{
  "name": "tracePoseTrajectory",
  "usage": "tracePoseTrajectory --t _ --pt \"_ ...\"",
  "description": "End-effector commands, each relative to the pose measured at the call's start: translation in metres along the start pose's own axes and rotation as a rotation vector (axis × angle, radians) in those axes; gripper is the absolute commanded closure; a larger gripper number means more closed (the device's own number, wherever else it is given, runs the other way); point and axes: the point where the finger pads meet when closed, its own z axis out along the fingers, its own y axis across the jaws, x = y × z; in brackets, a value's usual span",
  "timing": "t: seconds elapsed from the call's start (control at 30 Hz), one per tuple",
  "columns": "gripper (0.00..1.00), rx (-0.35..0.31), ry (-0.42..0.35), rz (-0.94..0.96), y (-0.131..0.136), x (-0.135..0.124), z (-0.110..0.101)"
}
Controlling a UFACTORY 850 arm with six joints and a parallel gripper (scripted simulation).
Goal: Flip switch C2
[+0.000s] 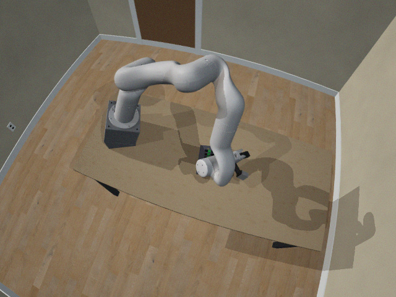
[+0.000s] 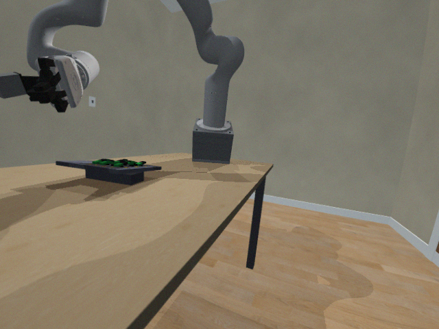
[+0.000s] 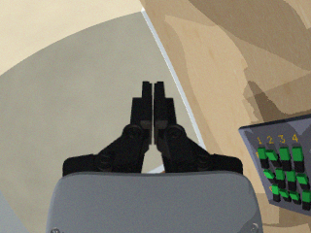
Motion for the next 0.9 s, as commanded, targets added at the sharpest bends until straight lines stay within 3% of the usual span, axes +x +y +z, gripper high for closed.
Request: tracePoseTrajectory --t 0.0,0.1,0.2,0.27,0.3,0.33,0.43,0.47,0.5,0.6,0.67,0.7,0.73,0.77,0.87 --pt "1.00 -0.079 -0.089 0.120 0.005 -0.023 -0.004" --pt "1.00 -0.130 -0.124 0.182 0.009 -0.035 -0.008" --pt "1.00 -0.237 -0.177 0.295 0.019 -0.058 -0.018" --pt "1.00 -0.237 -0.177 0.295 0.019 -0.058 -0.018" --pt "1.00 -0.292 -0.197 0.347 0.023 -0.069 -0.024" --pt "1.00 -0.292 -0.197 0.347 0.023 -0.069 -0.024" --pt "1.00 -0.401 -0.221 0.441 0.033 -0.087 -0.037" --pt "1.00 -0.401 -0.221 0.441 0.033 -0.087 -0.037" --pt "1.00 -0.454 -0.227 0.482 0.037 -0.095 -0.044" --pt "1.00 -0.454 -0.227 0.482 0.037 -0.095 -0.044" --pt "1.00 -0.553 -0.227 0.553 0.045 -0.108 -0.059" --pt "1.00 -0.553 -0.227 0.553 0.045 -0.108 -0.059" --pt "1.00 -0.599 -0.223 0.583 0.049 -0.113 -0.066" --pt "1.00 -0.599 -0.223 0.583 0.049 -0.113 -0.066" --pt "1.00 -0.681 -0.208 0.634 0.055 -0.122 -0.079"
